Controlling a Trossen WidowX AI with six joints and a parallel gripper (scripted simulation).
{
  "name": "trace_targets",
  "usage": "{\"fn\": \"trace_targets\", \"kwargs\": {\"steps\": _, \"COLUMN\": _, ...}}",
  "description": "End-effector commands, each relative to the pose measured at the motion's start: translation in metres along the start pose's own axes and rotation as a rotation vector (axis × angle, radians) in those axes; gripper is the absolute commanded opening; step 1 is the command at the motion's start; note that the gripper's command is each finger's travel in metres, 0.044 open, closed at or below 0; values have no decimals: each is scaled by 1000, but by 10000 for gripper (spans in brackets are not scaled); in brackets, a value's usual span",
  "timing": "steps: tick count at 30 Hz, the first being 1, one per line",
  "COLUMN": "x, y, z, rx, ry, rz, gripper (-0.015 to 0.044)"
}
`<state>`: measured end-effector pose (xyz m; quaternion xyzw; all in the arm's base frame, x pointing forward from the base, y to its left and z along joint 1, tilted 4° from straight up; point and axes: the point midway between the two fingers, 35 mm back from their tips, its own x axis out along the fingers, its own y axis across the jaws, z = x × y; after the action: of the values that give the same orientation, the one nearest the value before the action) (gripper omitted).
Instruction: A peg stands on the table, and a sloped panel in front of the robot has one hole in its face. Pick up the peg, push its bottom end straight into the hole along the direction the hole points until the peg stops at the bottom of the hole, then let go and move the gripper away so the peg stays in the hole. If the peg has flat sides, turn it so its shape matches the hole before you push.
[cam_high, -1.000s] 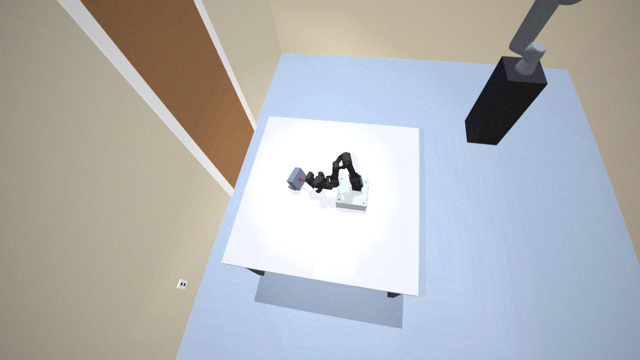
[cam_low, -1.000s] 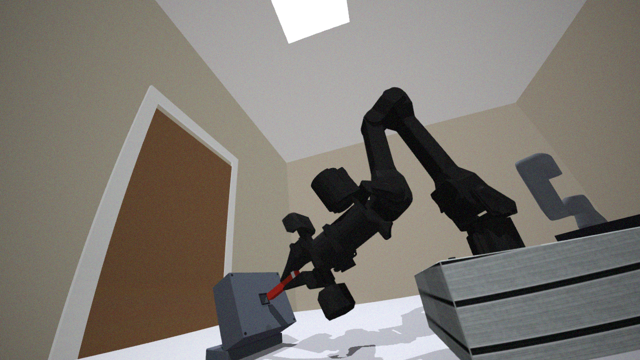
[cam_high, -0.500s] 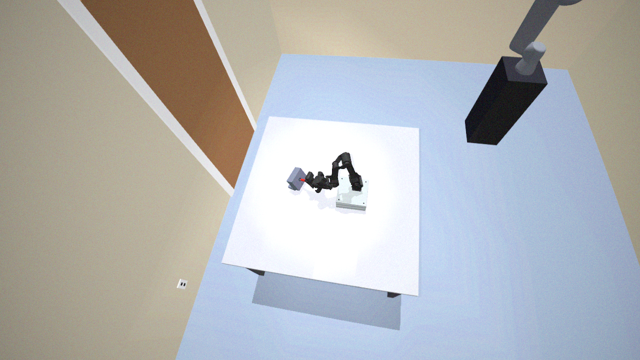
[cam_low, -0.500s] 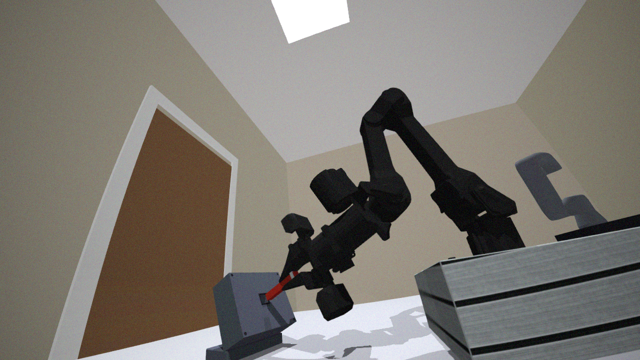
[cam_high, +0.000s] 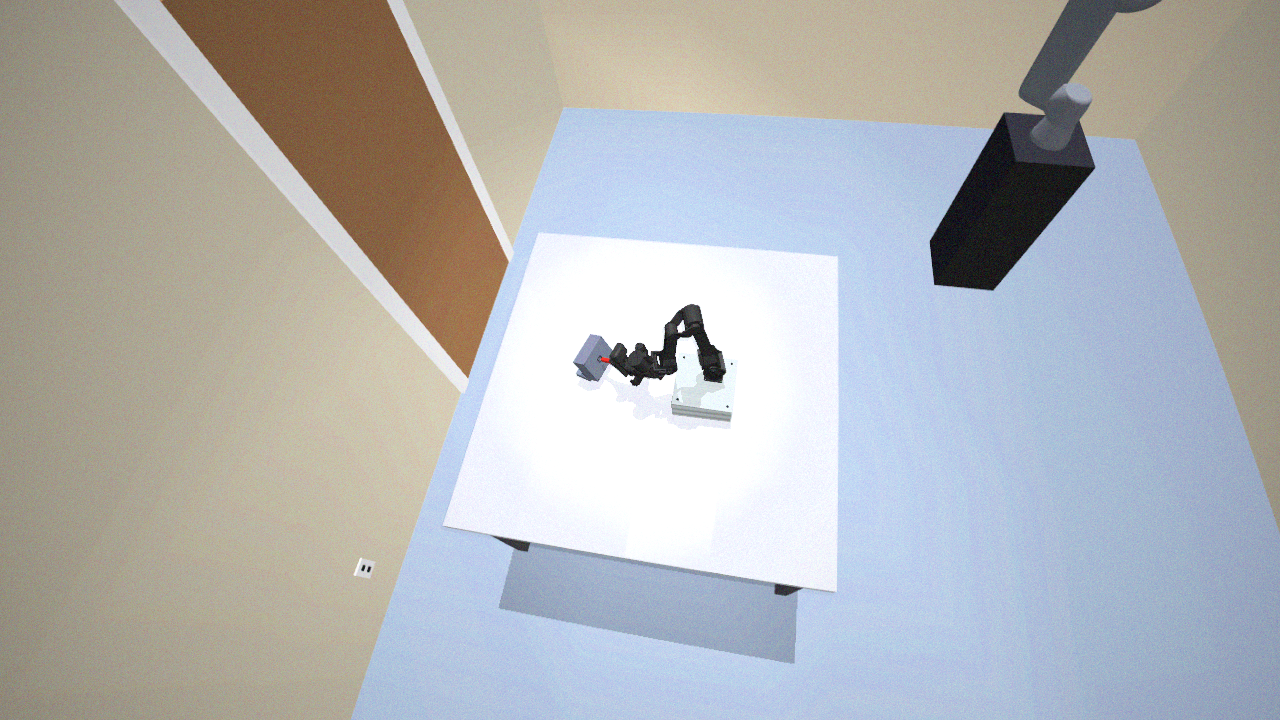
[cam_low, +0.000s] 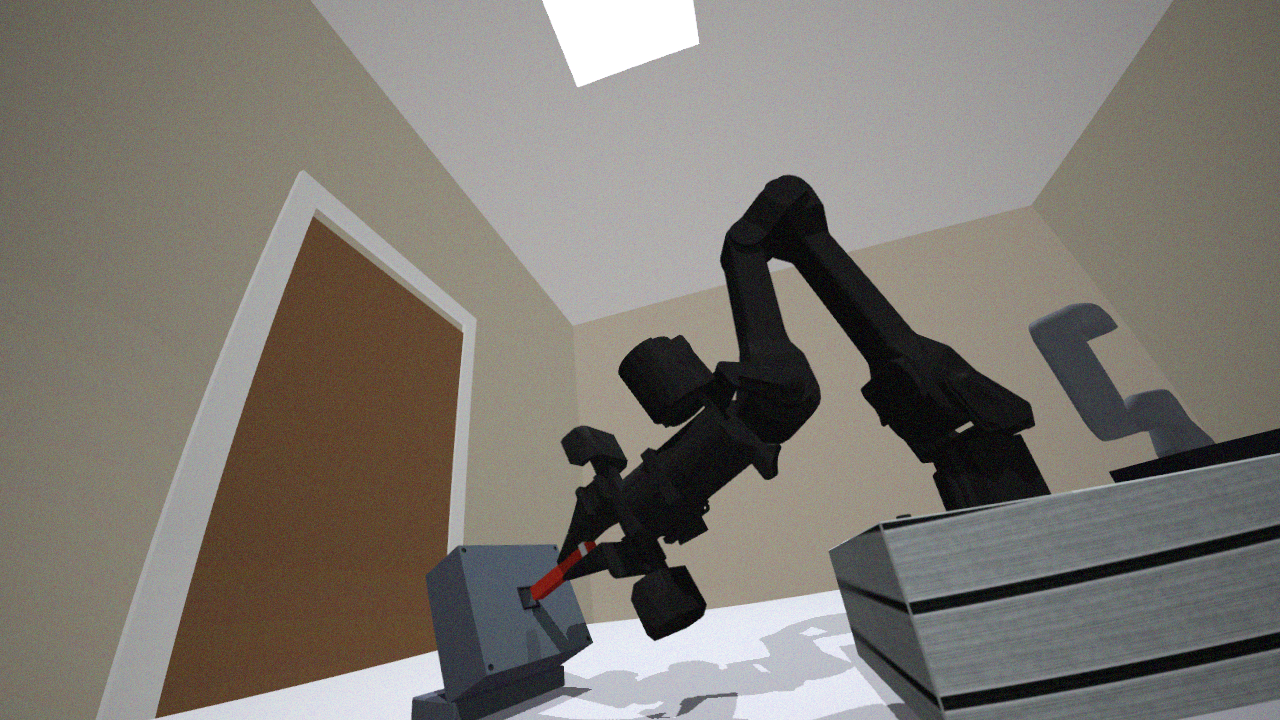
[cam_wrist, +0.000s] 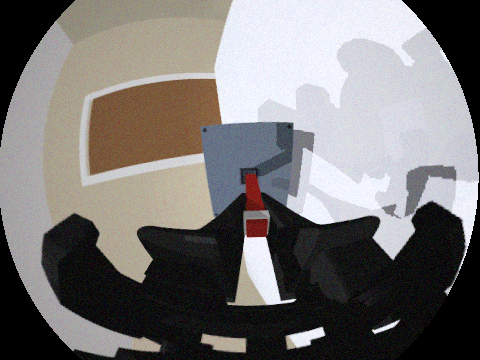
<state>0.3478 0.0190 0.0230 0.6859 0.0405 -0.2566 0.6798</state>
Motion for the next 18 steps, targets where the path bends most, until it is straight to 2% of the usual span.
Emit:
{"fn": "trace_targets", "kwargs": {"steps": 1, "x": 1, "y": 2, "z": 0, "rx": 2, "ry": -1, "rz": 2, "gripper": 0}}
{"fn": "trace_targets", "kwargs": {"steps": 18, "x": 8, "y": 3, "z": -1, "rx": 2, "ry": -1, "rz": 3, "gripper": 0}}
